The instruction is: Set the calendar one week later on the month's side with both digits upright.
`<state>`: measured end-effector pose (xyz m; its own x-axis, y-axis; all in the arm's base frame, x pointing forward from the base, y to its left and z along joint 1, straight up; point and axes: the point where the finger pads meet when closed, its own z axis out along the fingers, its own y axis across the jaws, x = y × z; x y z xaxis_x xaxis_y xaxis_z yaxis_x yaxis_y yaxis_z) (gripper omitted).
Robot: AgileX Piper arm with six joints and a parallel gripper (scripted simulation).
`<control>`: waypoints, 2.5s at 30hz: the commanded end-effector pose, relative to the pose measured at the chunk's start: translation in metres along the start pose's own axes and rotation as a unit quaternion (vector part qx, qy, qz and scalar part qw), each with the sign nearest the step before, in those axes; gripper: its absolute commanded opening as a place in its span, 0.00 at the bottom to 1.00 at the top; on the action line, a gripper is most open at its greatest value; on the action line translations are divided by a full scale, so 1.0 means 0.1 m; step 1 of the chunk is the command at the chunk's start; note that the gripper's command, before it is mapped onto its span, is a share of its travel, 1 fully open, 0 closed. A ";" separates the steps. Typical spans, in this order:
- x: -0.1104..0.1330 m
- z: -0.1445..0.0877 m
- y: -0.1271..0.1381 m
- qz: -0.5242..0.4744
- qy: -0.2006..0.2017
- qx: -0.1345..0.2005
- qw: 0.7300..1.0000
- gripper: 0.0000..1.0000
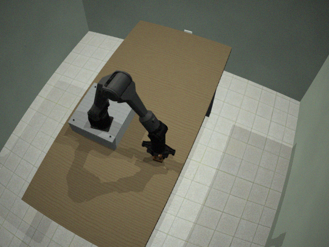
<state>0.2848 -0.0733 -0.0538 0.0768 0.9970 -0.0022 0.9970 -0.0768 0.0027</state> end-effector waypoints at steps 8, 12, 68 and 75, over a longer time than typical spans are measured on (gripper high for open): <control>0.00 -0.09 0.01 0.000 -0.001 -0.002 1.000 0.62; 0.00 -0.25 0.01 0.000 -0.001 -0.002 1.000 0.62; 0.00 -1.22 0.00 0.000 0.000 -0.002 1.000 1.00; 0.00 -1.47 0.00 0.000 0.000 -0.002 1.000 1.00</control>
<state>0.2840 -0.0730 0.0880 0.0774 0.9970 -0.0030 0.9970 -0.0773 0.0020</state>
